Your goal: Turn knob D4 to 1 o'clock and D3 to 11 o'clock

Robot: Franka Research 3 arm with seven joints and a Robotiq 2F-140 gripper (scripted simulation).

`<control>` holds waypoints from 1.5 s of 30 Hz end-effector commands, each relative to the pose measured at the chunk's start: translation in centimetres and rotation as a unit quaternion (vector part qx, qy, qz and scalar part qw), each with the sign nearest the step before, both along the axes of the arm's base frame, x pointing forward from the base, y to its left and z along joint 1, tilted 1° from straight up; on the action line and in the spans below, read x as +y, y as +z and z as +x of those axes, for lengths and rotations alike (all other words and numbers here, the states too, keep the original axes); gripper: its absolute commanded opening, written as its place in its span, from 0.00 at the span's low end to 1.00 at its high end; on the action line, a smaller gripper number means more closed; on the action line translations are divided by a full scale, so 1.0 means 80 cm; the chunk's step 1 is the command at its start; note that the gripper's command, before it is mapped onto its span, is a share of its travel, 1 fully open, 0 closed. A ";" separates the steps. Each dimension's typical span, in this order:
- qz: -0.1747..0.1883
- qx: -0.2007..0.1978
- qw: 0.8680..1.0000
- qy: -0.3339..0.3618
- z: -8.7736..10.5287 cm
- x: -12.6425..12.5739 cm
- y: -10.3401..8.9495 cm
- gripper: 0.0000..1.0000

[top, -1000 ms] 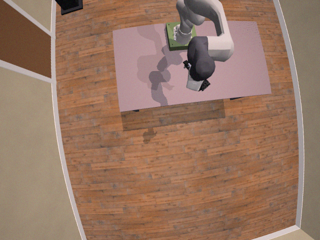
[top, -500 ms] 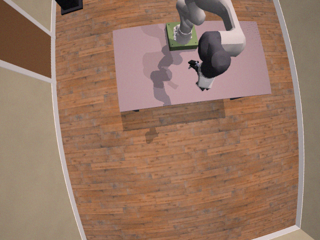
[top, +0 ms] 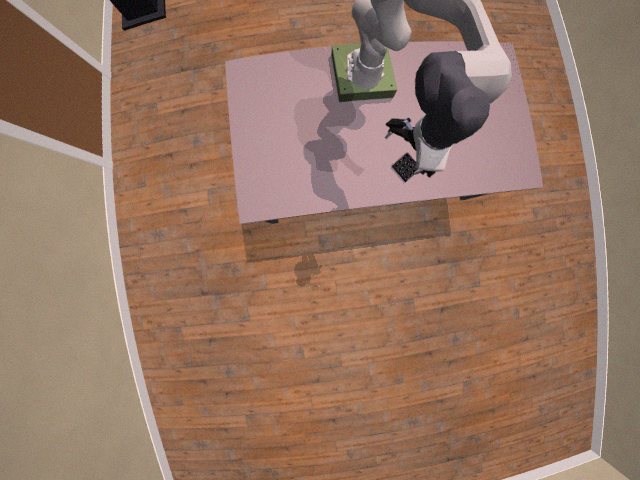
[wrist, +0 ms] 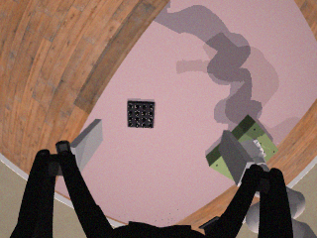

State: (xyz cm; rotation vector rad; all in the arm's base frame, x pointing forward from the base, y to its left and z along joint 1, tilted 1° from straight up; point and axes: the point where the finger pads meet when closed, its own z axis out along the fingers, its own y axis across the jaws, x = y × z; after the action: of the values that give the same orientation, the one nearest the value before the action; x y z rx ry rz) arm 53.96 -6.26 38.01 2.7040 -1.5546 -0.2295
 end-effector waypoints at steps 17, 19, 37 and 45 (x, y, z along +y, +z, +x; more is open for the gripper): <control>-0.009 -0.038 0.997 0.072 0.013 0.037 0.026 1.00; -0.009 -0.038 0.997 0.072 0.013 0.037 0.026 1.00; -0.020 -0.065 0.991 0.119 0.018 0.071 0.050 1.00; -0.021 -0.069 0.989 0.125 0.018 0.076 0.053 1.00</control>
State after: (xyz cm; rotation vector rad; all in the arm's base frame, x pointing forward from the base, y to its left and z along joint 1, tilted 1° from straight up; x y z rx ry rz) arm 55.22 0.03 42.37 2.8719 -1.2496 -0.0112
